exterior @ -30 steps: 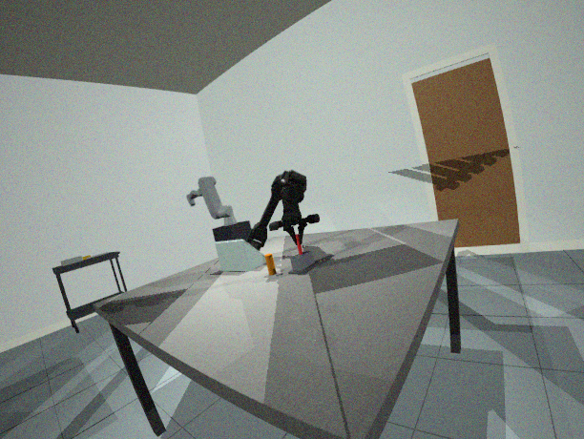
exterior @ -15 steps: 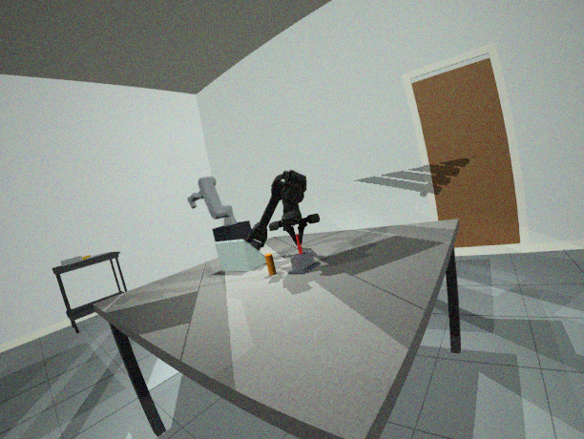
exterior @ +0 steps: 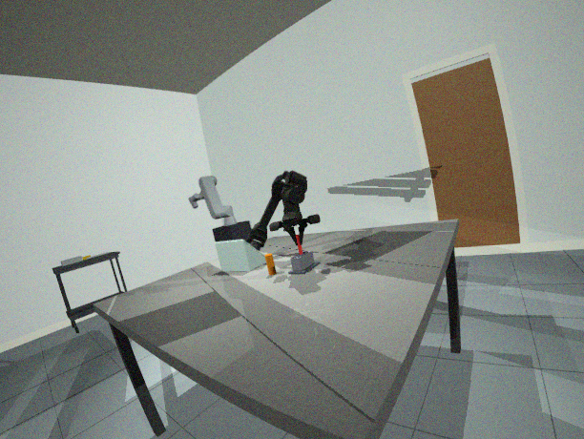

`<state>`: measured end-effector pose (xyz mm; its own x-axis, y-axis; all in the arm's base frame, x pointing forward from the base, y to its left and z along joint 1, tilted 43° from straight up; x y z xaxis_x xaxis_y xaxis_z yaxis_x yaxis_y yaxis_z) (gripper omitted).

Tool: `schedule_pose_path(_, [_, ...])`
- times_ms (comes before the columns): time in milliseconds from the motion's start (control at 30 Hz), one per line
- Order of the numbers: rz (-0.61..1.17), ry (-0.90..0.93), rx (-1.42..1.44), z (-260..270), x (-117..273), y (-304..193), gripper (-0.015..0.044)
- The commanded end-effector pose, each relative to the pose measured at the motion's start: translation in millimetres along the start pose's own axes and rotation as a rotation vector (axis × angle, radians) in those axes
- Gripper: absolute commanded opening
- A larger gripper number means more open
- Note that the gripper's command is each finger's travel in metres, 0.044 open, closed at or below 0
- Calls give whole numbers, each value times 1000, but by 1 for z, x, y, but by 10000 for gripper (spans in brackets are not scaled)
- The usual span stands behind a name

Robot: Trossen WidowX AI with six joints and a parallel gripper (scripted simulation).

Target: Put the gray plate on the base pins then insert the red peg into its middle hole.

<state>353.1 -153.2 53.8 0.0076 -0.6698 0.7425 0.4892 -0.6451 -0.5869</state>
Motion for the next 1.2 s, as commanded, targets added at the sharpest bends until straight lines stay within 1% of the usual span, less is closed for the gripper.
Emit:
schedule_pose_path(0, [0, 0, 1, 0, 0, 0, 52])
schedule_pose_path(133, [0, 0, 1, 0, 0, 0, 150])
schedule_pose_path(467, [0, 1, 0, 0, 0, 0, 150])
schedule_pose_path(1167, [-1, 7, -8, -2, 15, 0, 150])
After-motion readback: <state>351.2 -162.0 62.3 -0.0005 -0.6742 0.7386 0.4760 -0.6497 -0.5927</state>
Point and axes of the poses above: the point midway between the two fingers, 35 mm back from their tips, its own x axis back along the fingers, its own z axis across the jaws, y = z × x, the point moved 6 cm from there along x, back along the fingers, and after that the axes turned 5 degrees about x, right-handed, at the moved point
